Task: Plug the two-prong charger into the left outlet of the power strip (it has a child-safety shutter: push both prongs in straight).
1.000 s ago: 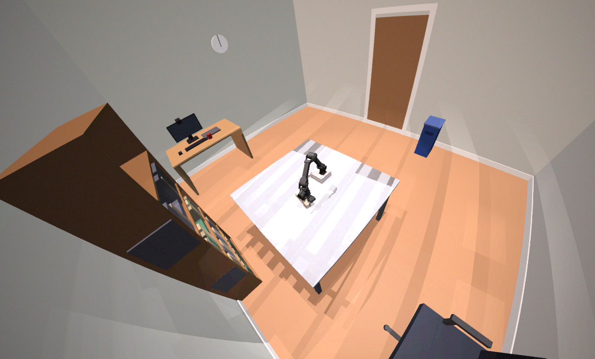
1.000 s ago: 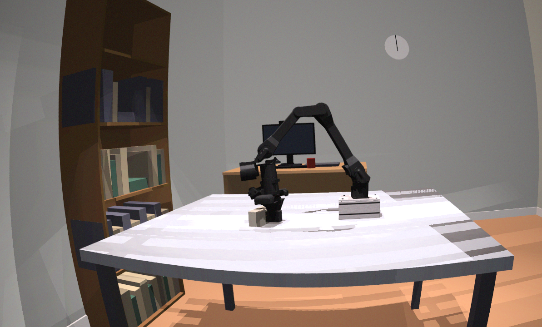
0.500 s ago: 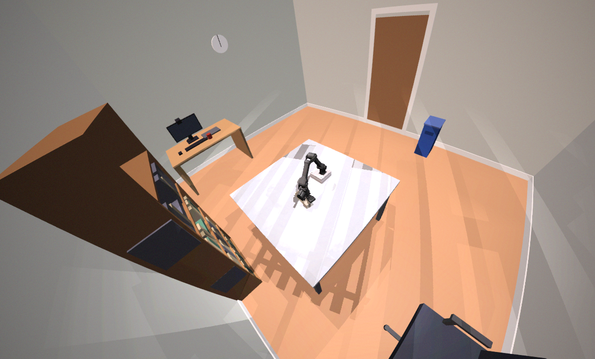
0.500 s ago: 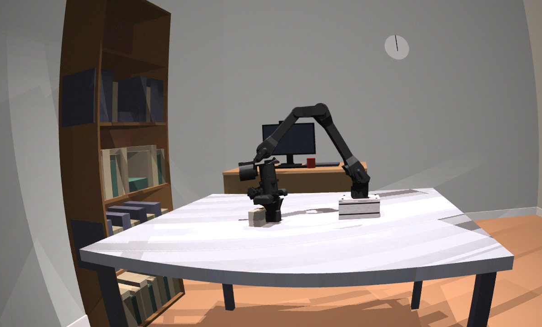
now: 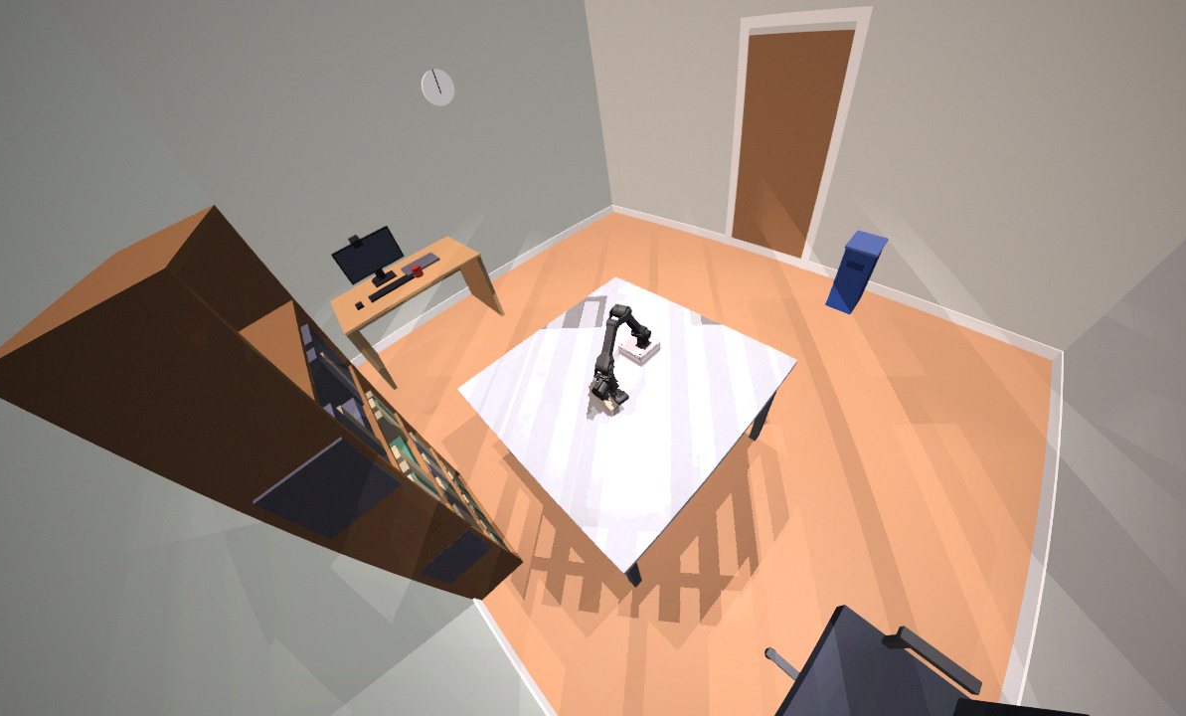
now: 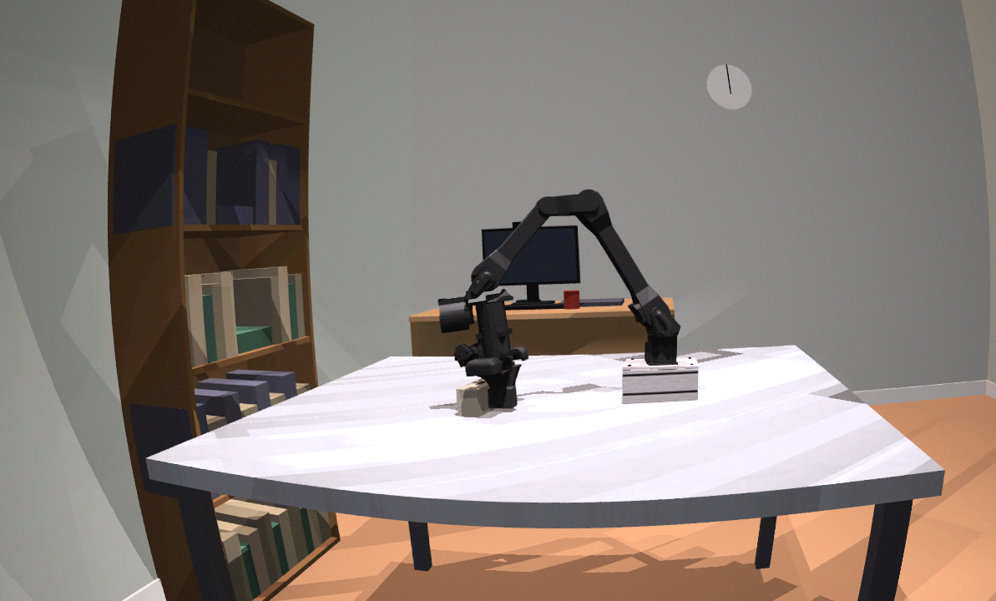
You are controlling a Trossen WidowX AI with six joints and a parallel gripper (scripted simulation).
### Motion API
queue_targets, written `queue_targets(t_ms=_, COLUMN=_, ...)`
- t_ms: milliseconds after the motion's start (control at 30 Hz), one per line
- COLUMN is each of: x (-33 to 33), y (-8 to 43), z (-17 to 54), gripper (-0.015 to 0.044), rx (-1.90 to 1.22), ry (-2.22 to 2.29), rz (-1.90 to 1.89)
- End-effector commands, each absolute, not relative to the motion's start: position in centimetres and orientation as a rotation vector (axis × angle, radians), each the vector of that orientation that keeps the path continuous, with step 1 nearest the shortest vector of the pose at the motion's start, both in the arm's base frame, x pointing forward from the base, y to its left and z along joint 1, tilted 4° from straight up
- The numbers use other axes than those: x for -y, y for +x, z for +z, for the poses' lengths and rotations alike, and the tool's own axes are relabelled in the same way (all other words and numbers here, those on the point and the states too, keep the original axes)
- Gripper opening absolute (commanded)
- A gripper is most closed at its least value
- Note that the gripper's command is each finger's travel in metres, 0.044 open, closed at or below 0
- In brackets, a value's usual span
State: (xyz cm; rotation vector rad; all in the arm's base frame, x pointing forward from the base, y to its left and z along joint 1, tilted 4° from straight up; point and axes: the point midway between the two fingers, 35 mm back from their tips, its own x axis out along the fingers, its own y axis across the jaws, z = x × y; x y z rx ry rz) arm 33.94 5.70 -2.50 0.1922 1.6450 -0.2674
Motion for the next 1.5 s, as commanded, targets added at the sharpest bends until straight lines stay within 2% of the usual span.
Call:
queue_targets(t_ms=0, x=-5.44, y=34.68, z=-2.61, gripper=0.0, rx=-1.615, ry=0.196, rz=-0.271)
queue_targets(t_ms=1467, x=-5.48, y=34.56, z=-2.31, gripper=0.0, rx=-1.615, ry=0.196, rz=-0.271)
